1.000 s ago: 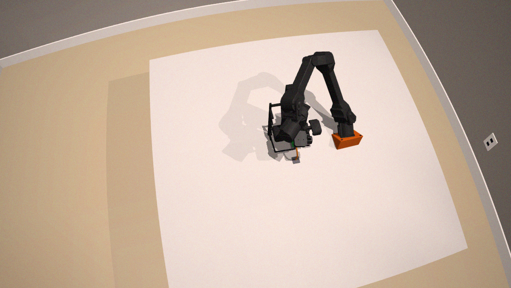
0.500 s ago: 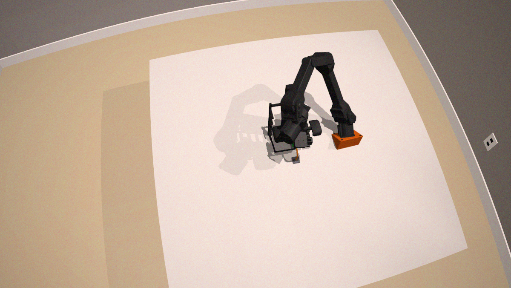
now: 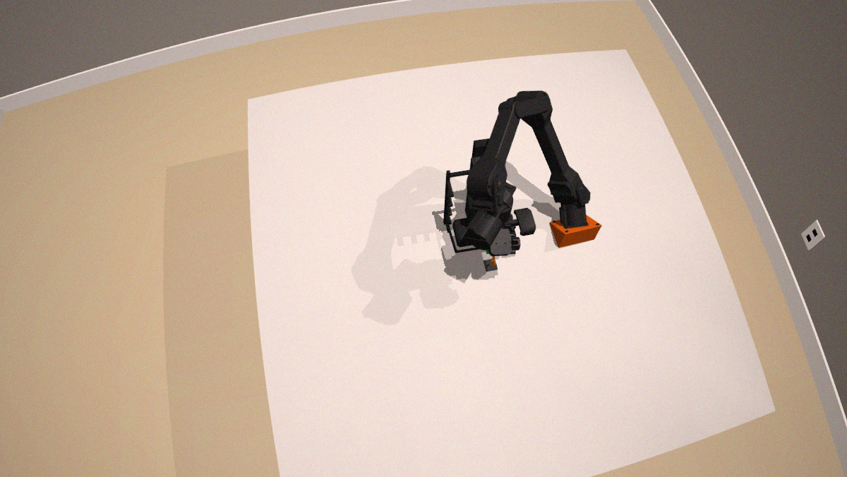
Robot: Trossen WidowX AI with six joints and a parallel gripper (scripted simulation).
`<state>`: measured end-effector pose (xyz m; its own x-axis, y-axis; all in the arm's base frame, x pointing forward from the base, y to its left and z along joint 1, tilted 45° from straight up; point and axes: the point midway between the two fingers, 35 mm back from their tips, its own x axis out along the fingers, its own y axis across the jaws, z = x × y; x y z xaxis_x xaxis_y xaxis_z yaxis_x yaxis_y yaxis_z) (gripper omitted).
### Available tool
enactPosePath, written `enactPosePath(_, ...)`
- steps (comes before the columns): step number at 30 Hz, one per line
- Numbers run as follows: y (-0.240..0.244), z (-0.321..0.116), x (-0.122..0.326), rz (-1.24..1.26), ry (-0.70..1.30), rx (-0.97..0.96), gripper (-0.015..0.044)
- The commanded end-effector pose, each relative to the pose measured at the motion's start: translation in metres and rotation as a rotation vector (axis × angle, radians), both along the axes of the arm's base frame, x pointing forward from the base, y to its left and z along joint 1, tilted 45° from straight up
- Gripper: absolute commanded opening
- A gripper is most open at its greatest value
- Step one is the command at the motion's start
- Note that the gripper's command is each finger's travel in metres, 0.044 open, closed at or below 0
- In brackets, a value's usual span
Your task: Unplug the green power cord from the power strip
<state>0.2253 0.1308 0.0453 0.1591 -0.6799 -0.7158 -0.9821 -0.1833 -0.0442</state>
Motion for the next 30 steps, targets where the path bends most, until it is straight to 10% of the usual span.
enactPosePath(1,0.006,-0.002,-0.001,0.005,0.0,0.005,0.0026)
enactPosePath(17,0.018,-0.01,-0.002,0.006,0.001,0.002,0.044)
enactPosePath(30,0.051,-0.033,-0.009,0.006,0.001,0.003,0.044)
